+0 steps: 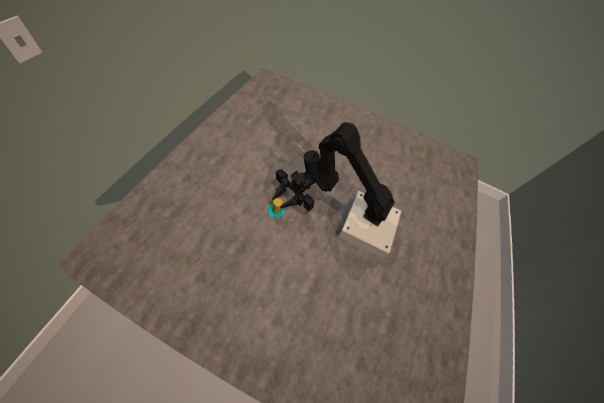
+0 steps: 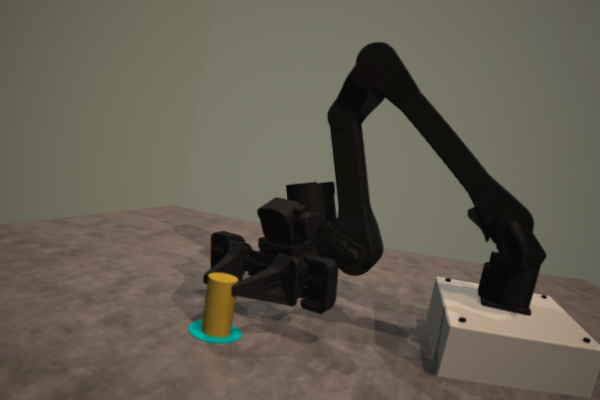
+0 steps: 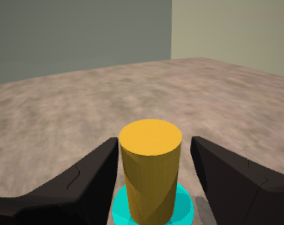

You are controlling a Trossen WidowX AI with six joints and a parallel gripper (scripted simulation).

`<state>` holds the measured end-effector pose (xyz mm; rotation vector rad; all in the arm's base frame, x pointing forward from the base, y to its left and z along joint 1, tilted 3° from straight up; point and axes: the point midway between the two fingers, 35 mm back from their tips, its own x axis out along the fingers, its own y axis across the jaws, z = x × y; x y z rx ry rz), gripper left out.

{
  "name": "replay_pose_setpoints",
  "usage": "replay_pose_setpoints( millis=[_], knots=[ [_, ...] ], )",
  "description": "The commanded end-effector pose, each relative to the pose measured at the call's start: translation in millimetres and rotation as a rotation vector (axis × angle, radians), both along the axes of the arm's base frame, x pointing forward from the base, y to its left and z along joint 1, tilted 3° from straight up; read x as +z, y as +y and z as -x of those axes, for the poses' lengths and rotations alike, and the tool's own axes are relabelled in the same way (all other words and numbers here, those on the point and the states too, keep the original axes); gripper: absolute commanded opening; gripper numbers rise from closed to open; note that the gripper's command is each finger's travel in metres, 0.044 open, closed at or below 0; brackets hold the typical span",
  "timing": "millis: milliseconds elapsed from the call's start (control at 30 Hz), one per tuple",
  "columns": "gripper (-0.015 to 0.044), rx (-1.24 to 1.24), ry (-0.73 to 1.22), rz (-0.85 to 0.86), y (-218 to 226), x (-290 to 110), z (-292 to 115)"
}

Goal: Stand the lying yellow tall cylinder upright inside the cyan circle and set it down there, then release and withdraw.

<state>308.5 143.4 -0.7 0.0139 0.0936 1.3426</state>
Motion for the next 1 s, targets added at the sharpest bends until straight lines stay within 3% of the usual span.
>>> replay_pose_setpoints(
  millis=[0,167,333,967],
  knots=[
    [0.0289,-0.004,-0.008,0.002,0,0,-1],
    [0.04,-0.004,-0.008,0.002,0,0,-1],
    [0.04,-0.005,-0.01,0.002,0,3,-2],
    [0.04,-0.01,-0.051,-0.009,-6,88,1]
  ],
)
